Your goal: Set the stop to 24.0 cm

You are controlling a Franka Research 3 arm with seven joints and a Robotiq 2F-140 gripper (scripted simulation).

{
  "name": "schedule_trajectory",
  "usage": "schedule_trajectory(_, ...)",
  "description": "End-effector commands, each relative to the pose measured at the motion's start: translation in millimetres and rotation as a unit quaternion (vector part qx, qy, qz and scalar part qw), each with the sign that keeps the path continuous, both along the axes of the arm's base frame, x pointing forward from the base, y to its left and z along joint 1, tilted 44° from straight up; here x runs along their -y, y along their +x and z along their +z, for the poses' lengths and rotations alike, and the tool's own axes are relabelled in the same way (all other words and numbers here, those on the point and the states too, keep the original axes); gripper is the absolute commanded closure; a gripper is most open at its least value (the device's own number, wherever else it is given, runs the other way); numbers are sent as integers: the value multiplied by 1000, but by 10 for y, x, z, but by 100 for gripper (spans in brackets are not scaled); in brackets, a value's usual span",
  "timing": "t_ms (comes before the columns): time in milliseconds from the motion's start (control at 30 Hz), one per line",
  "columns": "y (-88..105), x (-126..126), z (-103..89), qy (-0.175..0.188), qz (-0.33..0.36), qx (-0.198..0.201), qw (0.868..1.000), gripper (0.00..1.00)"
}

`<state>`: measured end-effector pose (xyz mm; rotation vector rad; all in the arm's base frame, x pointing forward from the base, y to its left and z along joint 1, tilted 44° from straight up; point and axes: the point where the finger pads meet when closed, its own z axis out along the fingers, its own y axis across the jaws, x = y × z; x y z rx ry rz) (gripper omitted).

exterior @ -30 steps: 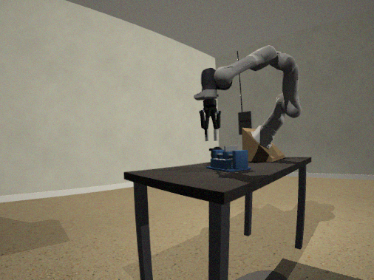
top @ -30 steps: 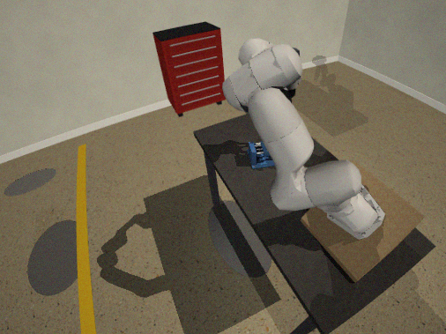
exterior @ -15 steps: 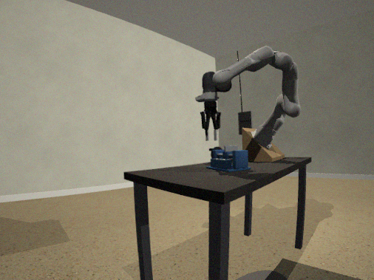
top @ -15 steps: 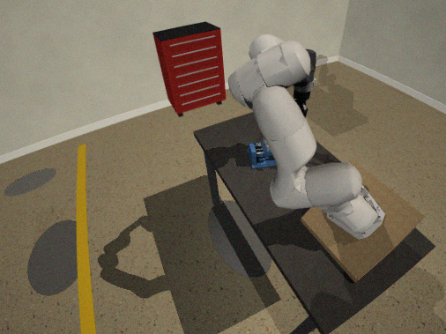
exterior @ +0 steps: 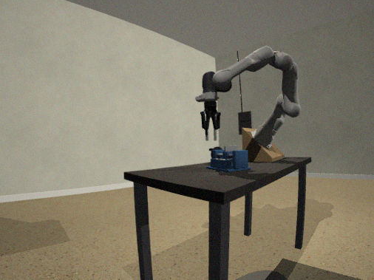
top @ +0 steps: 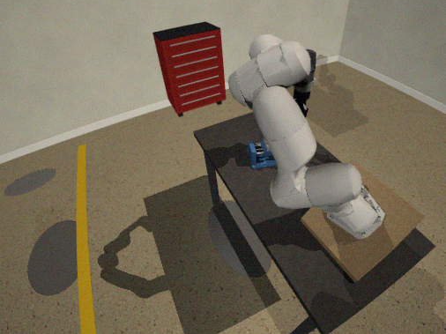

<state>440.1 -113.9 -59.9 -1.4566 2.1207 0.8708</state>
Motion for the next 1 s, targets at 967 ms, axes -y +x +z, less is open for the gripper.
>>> schedule_trajectory(967,-5,-444,-477,-3,5,5,1000,67)
